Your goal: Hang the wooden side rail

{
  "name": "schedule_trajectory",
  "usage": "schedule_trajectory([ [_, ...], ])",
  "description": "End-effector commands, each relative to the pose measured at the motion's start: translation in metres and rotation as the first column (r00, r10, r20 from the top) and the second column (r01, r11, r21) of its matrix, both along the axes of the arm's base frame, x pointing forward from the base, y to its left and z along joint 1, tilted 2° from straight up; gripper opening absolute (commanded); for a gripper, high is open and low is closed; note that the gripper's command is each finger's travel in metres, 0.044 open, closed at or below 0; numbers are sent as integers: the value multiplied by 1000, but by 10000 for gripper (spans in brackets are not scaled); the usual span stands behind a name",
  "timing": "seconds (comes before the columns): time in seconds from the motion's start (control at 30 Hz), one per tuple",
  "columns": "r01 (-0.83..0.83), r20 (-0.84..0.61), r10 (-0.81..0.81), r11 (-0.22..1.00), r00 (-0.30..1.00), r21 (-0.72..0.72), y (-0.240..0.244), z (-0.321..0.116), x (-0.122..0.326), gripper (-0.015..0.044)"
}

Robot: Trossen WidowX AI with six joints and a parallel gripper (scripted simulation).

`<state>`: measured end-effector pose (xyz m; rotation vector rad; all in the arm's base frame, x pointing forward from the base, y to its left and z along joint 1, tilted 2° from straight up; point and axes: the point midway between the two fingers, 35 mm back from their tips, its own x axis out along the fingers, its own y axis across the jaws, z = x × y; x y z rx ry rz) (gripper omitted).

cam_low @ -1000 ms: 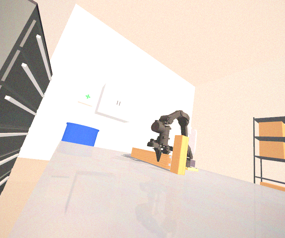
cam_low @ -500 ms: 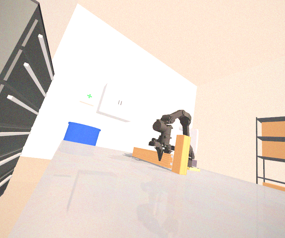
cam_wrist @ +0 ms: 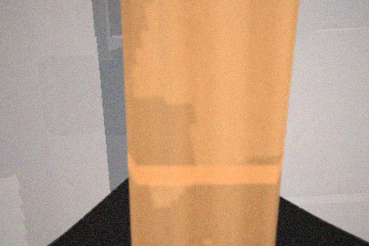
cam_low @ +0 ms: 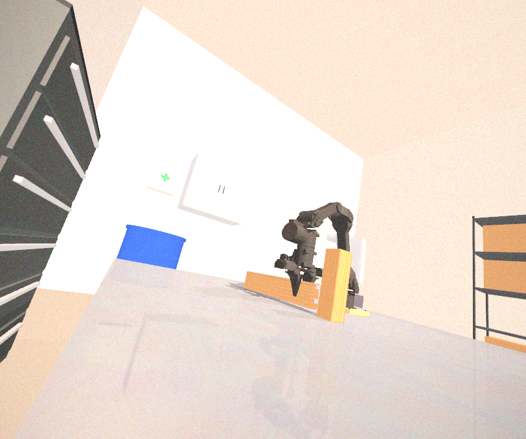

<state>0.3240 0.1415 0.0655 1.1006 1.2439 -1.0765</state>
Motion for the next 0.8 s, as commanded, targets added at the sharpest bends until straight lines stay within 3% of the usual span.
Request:
schedule_trajectory([
  [0.0,-4,16,4,1000,1000,4,0,7,1,0],
  [0.77,-4,16,4,1000,1000,4,0,11,1,0],
])
